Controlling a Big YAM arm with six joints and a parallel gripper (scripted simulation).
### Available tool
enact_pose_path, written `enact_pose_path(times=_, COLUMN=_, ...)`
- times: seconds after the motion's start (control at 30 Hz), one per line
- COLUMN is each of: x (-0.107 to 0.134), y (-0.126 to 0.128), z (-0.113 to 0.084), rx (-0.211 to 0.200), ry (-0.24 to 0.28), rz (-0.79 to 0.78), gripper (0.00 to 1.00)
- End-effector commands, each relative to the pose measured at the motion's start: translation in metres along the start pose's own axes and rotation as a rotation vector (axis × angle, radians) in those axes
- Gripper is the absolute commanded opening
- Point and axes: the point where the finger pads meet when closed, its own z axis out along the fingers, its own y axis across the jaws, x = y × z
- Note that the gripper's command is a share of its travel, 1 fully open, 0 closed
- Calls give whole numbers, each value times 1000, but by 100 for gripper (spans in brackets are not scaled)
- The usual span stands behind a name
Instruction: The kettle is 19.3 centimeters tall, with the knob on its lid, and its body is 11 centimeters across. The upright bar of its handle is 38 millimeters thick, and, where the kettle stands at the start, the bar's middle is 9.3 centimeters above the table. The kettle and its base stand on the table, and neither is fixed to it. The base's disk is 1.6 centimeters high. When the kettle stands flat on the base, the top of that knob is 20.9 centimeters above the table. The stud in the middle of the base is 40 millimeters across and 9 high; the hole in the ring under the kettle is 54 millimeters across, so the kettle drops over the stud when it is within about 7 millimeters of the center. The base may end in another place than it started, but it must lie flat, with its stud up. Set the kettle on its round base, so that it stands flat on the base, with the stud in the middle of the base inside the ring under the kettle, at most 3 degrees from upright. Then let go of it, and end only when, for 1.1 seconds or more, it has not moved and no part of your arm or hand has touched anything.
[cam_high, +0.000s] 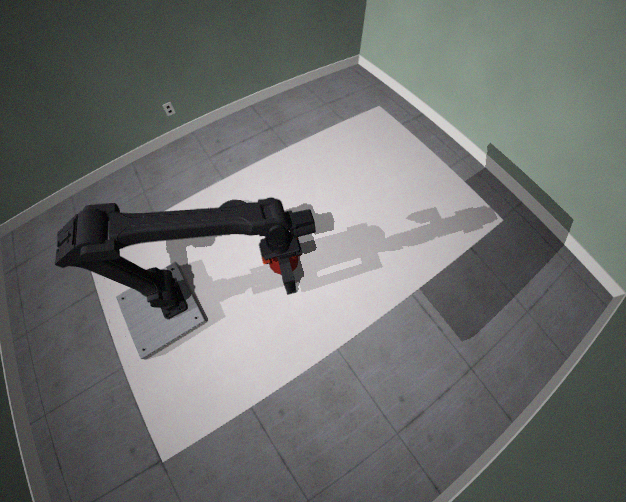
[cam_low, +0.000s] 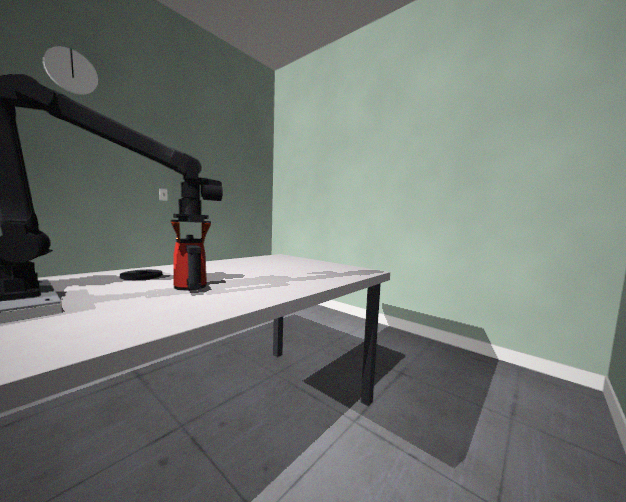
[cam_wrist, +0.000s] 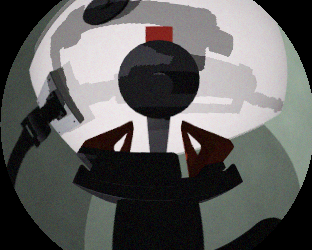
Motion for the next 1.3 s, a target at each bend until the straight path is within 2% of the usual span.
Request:
enact_pose_path(times=0.0, x=6, y=-3, z=1, rx=14, ry=-1, rz=7, gripper=74)
enact_pose_path(times=0.1, x=6, y=-4, z=4, rx=4, ry=-1, rz=6, gripper=74)
enact_pose_path(times=1.27, x=4, y=-4, z=3, rx=7, ry=-1, rz=2, gripper=74)
